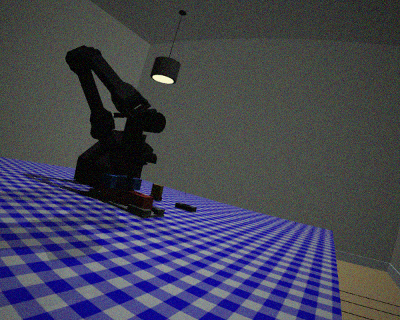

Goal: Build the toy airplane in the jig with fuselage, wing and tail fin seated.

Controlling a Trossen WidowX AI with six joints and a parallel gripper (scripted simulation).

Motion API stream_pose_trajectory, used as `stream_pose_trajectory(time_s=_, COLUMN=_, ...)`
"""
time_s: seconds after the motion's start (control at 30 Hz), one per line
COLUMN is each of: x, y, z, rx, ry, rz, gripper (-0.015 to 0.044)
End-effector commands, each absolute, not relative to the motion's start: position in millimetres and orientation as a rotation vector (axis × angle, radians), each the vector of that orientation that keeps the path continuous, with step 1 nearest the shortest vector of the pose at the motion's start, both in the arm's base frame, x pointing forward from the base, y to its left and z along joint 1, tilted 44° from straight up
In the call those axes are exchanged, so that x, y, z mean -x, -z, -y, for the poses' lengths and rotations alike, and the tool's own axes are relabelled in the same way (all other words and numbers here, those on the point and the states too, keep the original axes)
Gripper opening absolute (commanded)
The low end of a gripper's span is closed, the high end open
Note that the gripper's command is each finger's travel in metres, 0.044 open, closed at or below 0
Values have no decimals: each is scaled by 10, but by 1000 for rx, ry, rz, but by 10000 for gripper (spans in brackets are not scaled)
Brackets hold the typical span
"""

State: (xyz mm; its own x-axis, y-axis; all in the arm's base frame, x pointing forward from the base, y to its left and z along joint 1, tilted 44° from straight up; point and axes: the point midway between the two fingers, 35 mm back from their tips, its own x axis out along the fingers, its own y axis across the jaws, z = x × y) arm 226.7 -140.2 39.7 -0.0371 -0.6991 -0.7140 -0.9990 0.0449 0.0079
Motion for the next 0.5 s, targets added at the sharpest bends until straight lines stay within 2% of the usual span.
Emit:
stream_pose_trajectory(time_s=0.0, x=-2269, y=-399, z=1402, rx=1707, ry=-724, rz=-1792, gripper=367)
stream_pose_trajectory(time_s=0.1, x=-2269, y=-399, z=1402, rx=1707, ry=-724, rz=-1792, gripper=440)
stream_pose_trajectory(time_s=0.47, x=-2290, y=-455, z=1336, rx=1705, ry=-727, rz=-1789, gripper=440)
